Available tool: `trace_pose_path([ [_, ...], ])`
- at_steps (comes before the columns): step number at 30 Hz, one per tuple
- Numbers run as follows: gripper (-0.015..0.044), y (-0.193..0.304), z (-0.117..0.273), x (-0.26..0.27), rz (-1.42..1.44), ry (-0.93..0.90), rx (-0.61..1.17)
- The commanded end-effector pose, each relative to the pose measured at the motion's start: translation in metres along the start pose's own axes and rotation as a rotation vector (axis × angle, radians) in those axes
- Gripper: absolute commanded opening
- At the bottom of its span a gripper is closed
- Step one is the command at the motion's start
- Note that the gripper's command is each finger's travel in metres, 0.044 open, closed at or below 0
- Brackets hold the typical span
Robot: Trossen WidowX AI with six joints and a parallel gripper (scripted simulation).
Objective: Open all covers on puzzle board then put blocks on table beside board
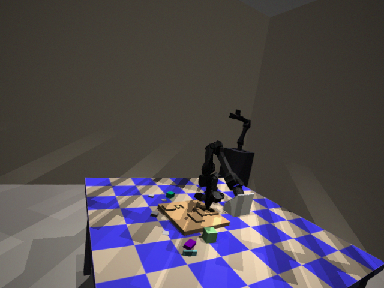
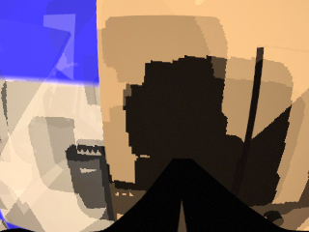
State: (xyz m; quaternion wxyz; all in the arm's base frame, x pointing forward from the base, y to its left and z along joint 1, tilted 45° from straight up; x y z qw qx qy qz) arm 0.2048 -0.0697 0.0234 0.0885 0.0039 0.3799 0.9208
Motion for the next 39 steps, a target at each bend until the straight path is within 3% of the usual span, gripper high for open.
trace_pose_path([
  [1,0.0000,-0.006,-0.001,0.000,0.002,-0.004,-0.003],
  [39,0.0000,-0.044,0.000,0.001,0.002,-0.004,-0.009],
])
Point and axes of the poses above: the point midway between the two fingers, 35 mm back from their tips, its own z axis back along the fingers, its own x axis across the jaws, y = z × x, the point moved 3 cm from there along z, back along the fingers, and after that the axes turned 5 degrees about -z, right-handed, at the moved point
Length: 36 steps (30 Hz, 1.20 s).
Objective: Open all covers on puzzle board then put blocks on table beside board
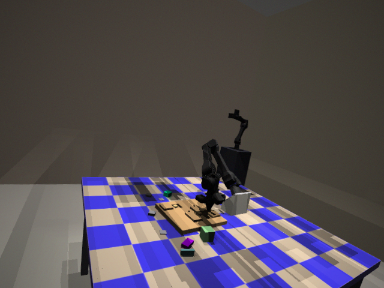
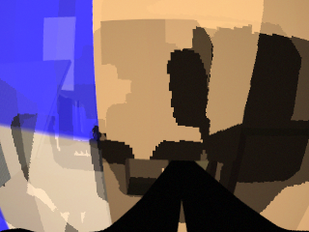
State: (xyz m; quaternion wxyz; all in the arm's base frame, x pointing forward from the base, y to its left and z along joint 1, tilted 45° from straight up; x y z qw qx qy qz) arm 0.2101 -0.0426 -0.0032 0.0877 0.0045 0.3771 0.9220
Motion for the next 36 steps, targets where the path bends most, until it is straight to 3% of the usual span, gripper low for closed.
trace_pose_path([
  [1,0.0000,-0.007,-0.001,0.000,0.000,-0.003,-0.003],
  [36,0.0000,-0.038,0.001,0.006,-0.002,-0.003,0.001],
])
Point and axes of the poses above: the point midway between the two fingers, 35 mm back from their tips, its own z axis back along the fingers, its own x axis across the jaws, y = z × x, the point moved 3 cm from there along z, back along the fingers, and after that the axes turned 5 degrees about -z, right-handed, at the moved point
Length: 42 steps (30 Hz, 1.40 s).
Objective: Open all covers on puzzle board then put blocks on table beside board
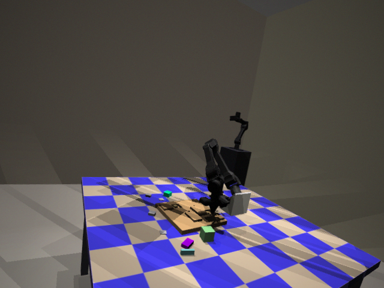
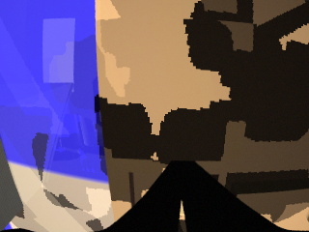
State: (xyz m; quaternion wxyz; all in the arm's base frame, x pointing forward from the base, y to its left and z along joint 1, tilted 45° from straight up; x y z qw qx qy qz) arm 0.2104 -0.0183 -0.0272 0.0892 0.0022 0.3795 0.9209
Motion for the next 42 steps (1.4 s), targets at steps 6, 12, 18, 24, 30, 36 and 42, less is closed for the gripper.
trace_pose_path([
  [6,0.0000,-0.005,0.009,0.001,0.003,-0.007,-0.005],
  [12,0.0000,-0.006,0.016,0.000,0.004,-0.007,-0.006],
  [18,0.0000,-0.007,0.024,0.000,0.004,-0.007,-0.007],
  [24,0.0000,-0.008,0.031,0.001,0.004,-0.007,-0.007],
  [30,0.0000,-0.009,0.039,0.001,0.004,-0.007,-0.006],
  [36,0.0000,-0.009,0.047,0.002,0.003,-0.007,-0.006],
  [42,0.0000,-0.007,0.045,-0.010,0.000,-0.016,-0.003],
])
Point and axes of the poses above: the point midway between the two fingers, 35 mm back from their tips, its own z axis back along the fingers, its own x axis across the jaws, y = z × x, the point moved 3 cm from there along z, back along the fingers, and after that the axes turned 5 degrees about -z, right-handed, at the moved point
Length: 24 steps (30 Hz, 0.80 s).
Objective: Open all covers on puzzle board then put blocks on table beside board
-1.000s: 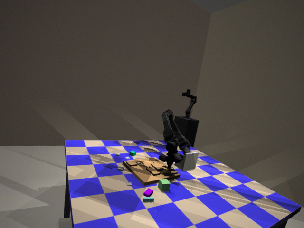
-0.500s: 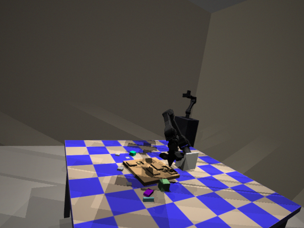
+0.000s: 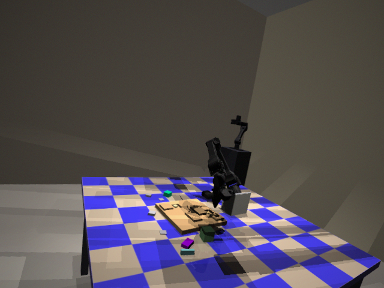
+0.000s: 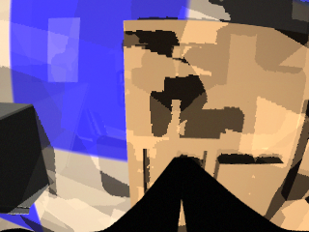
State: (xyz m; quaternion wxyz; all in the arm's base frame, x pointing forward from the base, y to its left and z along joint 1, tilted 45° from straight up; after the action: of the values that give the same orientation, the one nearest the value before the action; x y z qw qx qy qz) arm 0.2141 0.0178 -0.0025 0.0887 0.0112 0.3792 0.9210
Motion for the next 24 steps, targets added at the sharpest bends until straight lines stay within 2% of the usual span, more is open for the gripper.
trace_pose_path([
  [1,0.0000,0.002,0.003,-0.017,-0.013,-0.001,-0.007],
  [15,0.0000,0.028,0.015,-0.091,-0.010,0.012,-0.004],
  [24,0.0000,0.030,0.015,-0.095,-0.008,0.012,-0.002],
])
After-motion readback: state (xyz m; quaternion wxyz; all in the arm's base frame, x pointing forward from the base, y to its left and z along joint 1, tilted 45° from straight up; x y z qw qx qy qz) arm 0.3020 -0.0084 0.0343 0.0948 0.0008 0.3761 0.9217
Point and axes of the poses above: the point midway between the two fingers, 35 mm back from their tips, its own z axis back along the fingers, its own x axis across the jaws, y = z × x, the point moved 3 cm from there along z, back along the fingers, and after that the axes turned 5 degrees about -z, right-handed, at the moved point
